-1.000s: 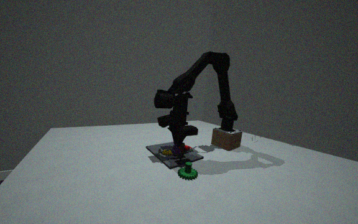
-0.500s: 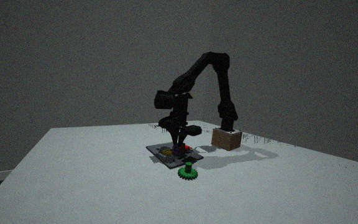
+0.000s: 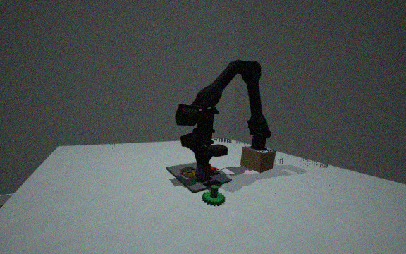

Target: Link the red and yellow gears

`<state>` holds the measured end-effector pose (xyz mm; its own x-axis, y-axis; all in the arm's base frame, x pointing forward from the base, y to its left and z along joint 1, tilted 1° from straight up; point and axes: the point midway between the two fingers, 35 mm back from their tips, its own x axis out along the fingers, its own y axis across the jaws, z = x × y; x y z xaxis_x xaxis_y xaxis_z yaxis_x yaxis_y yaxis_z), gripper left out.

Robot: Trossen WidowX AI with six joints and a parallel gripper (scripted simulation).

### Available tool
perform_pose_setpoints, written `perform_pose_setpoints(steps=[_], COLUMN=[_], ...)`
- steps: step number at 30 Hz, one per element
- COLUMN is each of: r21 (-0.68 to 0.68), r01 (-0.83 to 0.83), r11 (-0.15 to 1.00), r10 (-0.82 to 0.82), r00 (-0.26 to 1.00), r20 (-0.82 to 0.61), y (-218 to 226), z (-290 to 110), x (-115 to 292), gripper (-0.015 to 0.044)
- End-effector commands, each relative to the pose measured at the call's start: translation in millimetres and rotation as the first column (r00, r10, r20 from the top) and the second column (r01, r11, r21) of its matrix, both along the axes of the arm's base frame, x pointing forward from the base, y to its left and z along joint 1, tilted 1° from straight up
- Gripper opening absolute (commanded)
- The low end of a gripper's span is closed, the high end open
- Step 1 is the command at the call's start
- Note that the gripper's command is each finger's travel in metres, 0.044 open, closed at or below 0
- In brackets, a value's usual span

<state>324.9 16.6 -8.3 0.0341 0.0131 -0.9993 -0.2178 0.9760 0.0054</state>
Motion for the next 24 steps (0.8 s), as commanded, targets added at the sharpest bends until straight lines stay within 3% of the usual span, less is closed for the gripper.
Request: perform_pose_setpoints(steps=[1, 10, 15, 20, 24], r21=[0.004, 0.01, 0.008, 0.006, 0.003], r01=[0.099, 0.295, 0.244, 0.162, 0.084], r11=[0.995, 0.955, 0.97, 0.987, 0.996], r10=[-0.099, -0.295, -0.244, -0.162, -0.084], r00=[0.995, 0.955, 0.97, 0.987, 0.996], r20=[-0.002, -0.006, -0.005, -0.003, -0.002], y=[0.3, -0.4, -0.3, -0.2, -0.4], z=[-1.2, -3.2, -2.1, 4.6, 32.3], x=[-0.6, 0.3, 0.3, 0.6, 0.3], gripper=[0.0, 0.0, 0.0131, 0.014, 0.014])
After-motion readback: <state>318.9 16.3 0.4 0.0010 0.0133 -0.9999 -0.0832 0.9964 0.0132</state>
